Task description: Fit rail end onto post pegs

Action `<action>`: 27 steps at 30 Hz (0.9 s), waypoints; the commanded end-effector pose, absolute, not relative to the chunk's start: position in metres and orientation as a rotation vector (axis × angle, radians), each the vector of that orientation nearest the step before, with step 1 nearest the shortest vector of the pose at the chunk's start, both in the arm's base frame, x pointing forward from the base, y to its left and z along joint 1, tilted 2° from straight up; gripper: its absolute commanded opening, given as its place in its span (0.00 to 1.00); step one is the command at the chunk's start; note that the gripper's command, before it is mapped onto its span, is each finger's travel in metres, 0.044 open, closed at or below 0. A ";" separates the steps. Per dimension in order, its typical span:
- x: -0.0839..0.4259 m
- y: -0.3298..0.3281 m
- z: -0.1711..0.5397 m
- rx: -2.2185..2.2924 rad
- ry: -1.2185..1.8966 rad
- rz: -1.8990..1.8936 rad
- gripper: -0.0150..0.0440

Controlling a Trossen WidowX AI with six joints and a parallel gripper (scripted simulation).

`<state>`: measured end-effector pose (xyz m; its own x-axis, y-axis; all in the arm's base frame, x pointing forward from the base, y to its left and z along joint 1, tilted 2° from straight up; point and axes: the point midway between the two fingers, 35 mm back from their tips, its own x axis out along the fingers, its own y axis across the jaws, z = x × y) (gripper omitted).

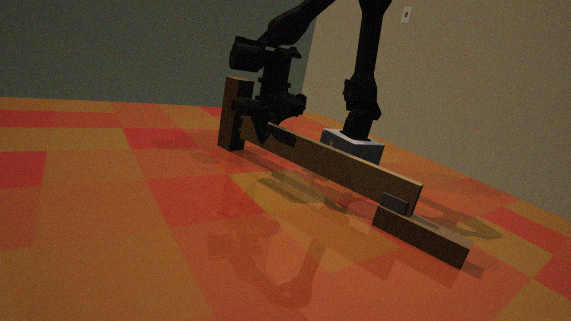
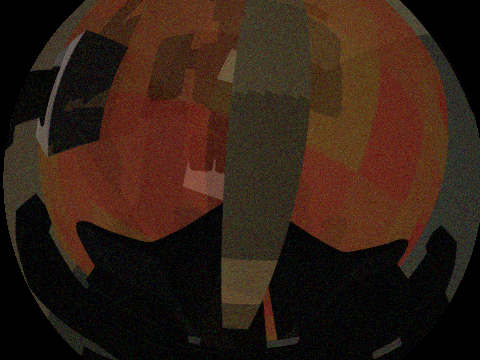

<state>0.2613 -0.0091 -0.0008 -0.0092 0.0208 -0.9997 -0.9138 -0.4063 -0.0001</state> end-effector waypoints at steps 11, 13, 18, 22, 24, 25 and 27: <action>0.264 -0.014 0.000 -1.492 0.969 1.522 0.25; 0.264 -0.014 0.000 -1.492 0.969 1.522 0.25; 0.264 -0.016 0.000 -1.493 0.969 1.522 0.25; 0.265 -0.017 0.000 -1.493 0.969 1.522 0.25; 0.265 -0.018 0.000 -1.493 0.969 1.522 0.25; 0.265 -0.018 0.000 -1.493 0.969 1.522 0.25; 0.266 -0.018 0.000 -1.493 0.969 1.522 0.25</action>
